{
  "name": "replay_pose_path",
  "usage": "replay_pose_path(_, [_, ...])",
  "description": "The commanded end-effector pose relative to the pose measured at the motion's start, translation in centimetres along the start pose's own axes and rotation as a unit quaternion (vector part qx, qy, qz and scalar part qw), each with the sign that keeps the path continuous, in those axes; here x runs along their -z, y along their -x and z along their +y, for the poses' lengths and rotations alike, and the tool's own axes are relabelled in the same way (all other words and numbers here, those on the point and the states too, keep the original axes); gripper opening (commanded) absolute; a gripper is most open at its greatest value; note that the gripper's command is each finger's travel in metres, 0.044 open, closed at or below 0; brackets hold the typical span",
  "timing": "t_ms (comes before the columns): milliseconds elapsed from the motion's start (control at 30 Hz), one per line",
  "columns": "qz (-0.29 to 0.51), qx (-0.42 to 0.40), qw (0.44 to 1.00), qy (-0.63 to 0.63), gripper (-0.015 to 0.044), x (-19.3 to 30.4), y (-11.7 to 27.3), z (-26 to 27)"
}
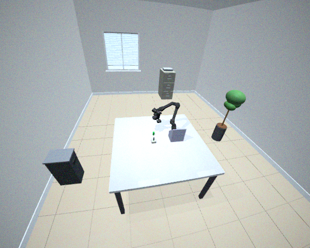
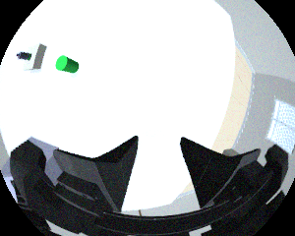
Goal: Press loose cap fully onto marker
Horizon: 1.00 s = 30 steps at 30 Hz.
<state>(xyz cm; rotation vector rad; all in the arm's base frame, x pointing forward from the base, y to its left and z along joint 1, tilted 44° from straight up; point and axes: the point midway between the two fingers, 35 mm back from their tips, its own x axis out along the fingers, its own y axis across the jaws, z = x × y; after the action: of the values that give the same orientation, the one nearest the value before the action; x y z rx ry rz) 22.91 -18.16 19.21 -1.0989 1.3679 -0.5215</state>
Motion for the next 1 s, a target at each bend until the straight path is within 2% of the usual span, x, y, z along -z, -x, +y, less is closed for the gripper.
replay_pose_path(0, [-0.030, -0.066, 0.997, -0.030, 0.0242, -5.5, 0.8, 5.0])
replay_pose_path(333, [-0.005, -0.137, 0.989, -0.062, 0.0242, -10.3, 3.6, 14.2])
replay_pose_path(600, [-0.004, -0.138, 0.988, -0.063, 0.0242, -10.7, 3.6, 14.2])
replay_pose_path(733, [-0.003, -0.137, 0.989, -0.063, 0.0242, -10.8, 0.5, 15.1])
replay_pose_path(967, [-0.003, -0.137, 0.989, -0.063, 0.0242, -10.8, -0.7, 15.5])
